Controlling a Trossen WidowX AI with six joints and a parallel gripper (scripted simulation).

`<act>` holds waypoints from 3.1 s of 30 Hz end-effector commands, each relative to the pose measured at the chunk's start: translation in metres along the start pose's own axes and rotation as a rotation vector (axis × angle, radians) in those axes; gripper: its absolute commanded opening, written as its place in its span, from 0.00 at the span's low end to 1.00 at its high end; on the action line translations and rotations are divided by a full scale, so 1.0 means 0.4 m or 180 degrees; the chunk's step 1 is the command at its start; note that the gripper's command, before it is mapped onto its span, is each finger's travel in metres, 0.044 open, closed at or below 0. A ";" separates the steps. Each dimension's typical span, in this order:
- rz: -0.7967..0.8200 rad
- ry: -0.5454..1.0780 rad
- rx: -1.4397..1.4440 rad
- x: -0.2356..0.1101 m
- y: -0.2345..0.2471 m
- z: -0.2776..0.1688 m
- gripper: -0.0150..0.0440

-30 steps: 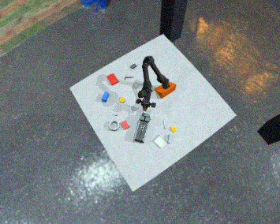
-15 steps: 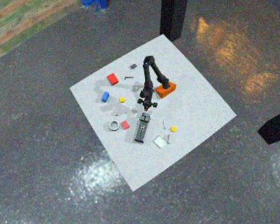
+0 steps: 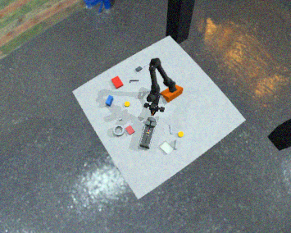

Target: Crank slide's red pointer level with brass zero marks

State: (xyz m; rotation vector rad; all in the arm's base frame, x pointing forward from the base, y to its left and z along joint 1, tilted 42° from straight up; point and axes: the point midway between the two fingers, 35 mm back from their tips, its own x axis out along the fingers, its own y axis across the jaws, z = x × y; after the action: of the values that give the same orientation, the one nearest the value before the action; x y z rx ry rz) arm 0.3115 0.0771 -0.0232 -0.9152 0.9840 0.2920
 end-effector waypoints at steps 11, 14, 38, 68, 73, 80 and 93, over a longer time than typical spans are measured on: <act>0.0060 -0.0023 -0.0030 0.001 0.032 -0.002 0.25; 0.0060 -0.0023 -0.0030 0.001 0.034 -0.003 0.25; 0.0061 -0.0023 -0.0029 0.007 0.048 -0.008 0.25; 0.0061 -0.0023 -0.0029 0.019 0.067 -0.019 0.25; 0.0061 -0.0023 -0.0029 0.022 0.070 -0.022 0.25; 0.0061 -0.0023 -0.0029 0.027 0.075 -0.027 0.25; 0.0061 -0.0023 -0.0030 0.041 0.083 -0.040 0.25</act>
State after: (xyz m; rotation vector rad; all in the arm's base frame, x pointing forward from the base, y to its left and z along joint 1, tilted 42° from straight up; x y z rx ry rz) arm 0.2942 0.0841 -0.0499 -0.9158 0.9692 0.3062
